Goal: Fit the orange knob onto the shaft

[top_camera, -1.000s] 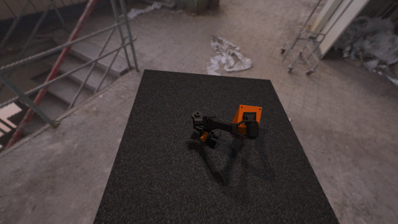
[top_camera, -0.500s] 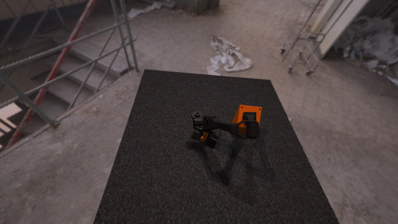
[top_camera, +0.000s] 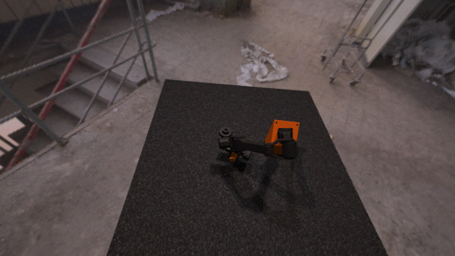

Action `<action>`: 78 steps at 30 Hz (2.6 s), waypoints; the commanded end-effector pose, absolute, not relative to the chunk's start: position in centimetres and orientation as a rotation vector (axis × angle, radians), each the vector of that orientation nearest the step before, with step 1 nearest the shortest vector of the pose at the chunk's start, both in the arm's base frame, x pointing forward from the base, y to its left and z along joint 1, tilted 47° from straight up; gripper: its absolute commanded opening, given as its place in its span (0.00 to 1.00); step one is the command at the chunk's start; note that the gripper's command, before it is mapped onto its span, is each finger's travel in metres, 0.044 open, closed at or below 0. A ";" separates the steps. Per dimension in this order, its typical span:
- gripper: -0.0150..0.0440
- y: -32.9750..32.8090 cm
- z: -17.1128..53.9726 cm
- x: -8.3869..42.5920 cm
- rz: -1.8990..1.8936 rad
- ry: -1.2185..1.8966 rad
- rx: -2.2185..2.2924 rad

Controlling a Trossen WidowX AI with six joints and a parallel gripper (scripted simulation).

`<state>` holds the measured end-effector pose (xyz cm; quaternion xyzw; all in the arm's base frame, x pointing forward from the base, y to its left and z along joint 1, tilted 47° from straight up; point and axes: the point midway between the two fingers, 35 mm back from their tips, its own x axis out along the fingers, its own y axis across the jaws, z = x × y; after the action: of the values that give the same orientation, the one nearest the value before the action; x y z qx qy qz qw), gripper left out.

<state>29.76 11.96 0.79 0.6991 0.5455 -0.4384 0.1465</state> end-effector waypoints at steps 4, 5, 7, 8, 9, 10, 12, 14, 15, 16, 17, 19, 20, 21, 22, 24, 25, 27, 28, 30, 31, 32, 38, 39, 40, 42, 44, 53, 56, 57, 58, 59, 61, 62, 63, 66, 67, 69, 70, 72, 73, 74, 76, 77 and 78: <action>0.56 12.0 1.5 30.1 -1.330 1.520 1.910; 0.56 12.0 1.6 30.1 -1.342 1.512 1.895; 0.56 12.1 1.8 30.2 -1.366 1.497 1.865; 0.56 12.1 1.9 30.2 -1.377 1.489 1.850; 0.56 12.1 2.0 30.3 -1.389 1.482 1.834; 0.56 12.1 2.1 30.3 -1.400 1.474 1.819; 0.56 12.2 2.3 30.4 -1.422 1.459 1.789; 0.56 12.3 2.5 30.5 -1.443 1.443 1.759; 0.56 12.3 2.5 30.5 -1.454 1.435 1.744; 0.56 12.3 2.6 30.5 -1.464 1.428 1.729; 0.56 12.3 2.7 30.6 -1.474 1.420 1.715; 0.56 12.4 2.9 30.6 -1.493 1.405 1.685; 0.56 12.4 3.0 30.7 -1.503 1.397 1.671; 0.56 12.5 3.1 30.7 -1.512 1.389 1.656; 0.56 12.5 3.1 30.8 -1.522 1.382 1.642; 0.56 12.6 3.3 30.8 -1.540 1.366 1.613; 0.56 12.6 3.4 30.9 -1.548 1.359 1.599; 0.56 12.7 3.5 30.9 -1.565 1.343 1.571; 0.56 12.8 3.6 31.0 -1.574 1.336 1.556; 0.56 12.9 3.8 31.1 -1.590 1.320 1.528; 0.56 12.9 3.8 31.1 -1.598 1.313 1.514; 0.56 12.9 3.9 31.1 -1.606 1.305 1.500; 0.56 13.2 4.3 31.4 -1.651 1.259 1.416; 0.56 13.3 4.4 31.4 -1.658 1.251 1.402; 0.56 13.3 4.5 31.4 -1.665 1.243 1.389; 0.56 13.5 4.6 31.5 -1.679 1.228 1.361; 0.56 13.6 4.7 31.6 -1.692 1.212 1.333; 0.56 14.1 5.2 31.9 -1.748 1.142 1.210; 0.56 14.3 5.4 32.1 -1.764 1.118 1.168; 0.56 14.4 5.4 32.1 -1.770 1.110 1.155; 0.56 14.4 5.5 32.1 -1.775 1.102 1.141; 0.56 14.5 5.5 32.2 -1.781 1.094 1.127; 0.56 14.6 5.6 32.2 -1.791 1.078 1.100; 0.56 14.7 5.7 32.3 -1.798 1.070 1.083; 0.56 14.8 5.7 32.3 -1.801 1.065 1.074; 0.56 14.9 5.9 32.4 -1.799 1.060 1.072; 0.56 14.9 5.9 32.4 -1.798 1.060 1.073; 0.56 14.9 5.9 32.4 -1.797 1.062 1.076; 0.56 14.8 5.9 32.4 -1.797 1.065 1.079; 0.56 14.8 5.9 32.4 -1.796 1.068 1.084; 0.56 14.9 5.9 32.4 -1.796 1.069 1.084; 0.56 14.9 6.0 32.4 -1.796 1.069 1.084; 0.56 14.9 6.1 32.5 -1.795 1.069 1.086; 0.56 15.0 6.2 32.5 -1.793 1.069 1.088; 0.56 15.0 6.2 32.6 -1.791 1.069 1.090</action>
<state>32.44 14.93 5.93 0.4242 0.4204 -0.7035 0.3853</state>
